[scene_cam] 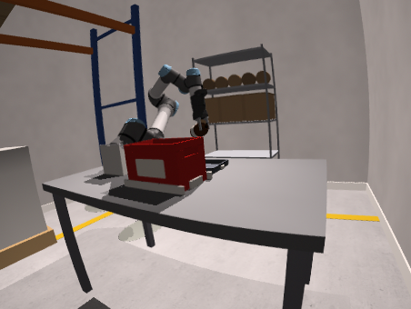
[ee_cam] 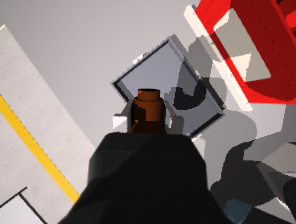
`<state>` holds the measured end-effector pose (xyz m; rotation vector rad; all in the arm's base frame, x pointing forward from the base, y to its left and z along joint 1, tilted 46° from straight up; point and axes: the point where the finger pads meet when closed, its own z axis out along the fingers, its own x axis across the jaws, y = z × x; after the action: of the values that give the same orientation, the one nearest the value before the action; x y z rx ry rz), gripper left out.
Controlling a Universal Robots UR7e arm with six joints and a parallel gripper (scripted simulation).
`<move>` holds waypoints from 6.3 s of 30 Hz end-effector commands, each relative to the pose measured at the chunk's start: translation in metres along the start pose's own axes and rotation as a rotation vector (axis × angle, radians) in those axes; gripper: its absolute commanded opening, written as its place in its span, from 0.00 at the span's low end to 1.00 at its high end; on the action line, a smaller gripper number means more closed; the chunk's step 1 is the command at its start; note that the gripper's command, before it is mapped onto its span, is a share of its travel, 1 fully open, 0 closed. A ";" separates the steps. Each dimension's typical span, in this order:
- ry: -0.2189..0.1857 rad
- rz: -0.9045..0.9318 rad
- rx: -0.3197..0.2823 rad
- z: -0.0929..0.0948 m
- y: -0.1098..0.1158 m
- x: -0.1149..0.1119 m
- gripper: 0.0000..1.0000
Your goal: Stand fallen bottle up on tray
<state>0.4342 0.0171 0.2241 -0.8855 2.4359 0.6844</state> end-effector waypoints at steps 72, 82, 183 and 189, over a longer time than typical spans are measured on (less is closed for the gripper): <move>0.001 -0.002 0.151 0.000 0.002 0.000 0.00; 0.004 -0.002 0.192 0.001 0.002 0.000 0.00; 0.004 -0.002 0.460 0.001 0.003 0.000 0.00; 0.001 -0.001 0.482 0.000 0.003 0.000 0.00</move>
<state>0.4323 0.0198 0.2238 -0.7015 2.4442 0.1166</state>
